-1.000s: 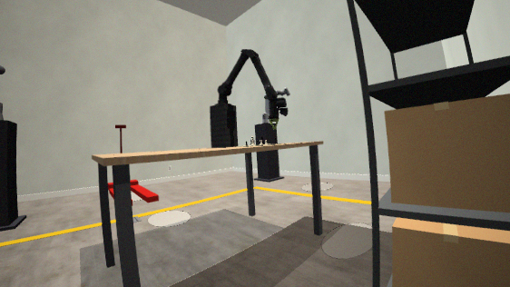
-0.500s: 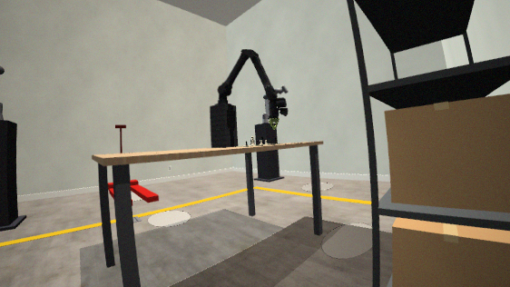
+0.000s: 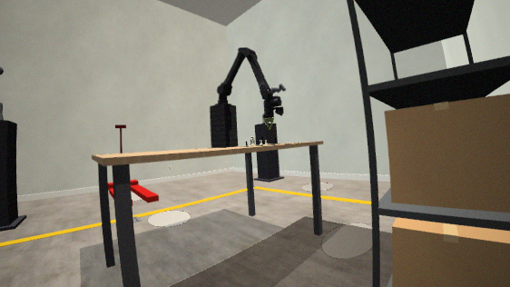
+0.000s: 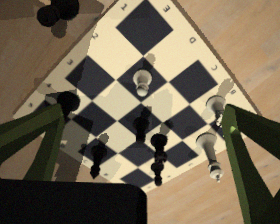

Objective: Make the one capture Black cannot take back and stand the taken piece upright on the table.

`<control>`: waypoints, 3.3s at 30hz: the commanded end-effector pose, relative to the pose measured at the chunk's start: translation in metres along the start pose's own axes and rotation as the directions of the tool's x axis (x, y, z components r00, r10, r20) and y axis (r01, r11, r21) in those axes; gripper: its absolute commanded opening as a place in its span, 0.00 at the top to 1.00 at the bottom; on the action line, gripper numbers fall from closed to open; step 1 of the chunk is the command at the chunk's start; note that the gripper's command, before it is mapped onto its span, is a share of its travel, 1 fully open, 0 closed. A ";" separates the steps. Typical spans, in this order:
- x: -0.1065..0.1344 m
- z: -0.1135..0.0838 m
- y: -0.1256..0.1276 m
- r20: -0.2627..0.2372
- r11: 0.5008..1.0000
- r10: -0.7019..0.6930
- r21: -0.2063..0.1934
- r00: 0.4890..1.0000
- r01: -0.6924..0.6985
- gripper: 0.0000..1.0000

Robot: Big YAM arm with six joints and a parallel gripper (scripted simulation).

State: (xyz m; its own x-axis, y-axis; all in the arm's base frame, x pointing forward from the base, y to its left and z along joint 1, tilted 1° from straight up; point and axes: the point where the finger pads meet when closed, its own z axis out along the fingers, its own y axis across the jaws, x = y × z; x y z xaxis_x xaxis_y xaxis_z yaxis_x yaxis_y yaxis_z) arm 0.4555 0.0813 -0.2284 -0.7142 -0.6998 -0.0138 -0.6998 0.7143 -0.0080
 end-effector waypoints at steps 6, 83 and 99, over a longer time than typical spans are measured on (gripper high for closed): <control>0.050 0.008 -0.092 0.021 1.000 0.014 0.014 1.000 -0.014 0.00; 0.048 0.046 -0.091 0.024 1.000 0.003 0.022 1.000 -0.003 0.64; 0.051 0.061 -0.087 0.019 1.000 0.003 0.016 1.000 -0.003 0.64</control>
State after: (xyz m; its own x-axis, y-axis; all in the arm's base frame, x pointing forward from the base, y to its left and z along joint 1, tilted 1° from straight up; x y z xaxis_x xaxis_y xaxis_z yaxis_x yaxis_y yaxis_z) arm 0.4699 -0.0194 -0.2870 -0.7279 -0.6856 -0.0145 -0.6856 0.7280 -0.0069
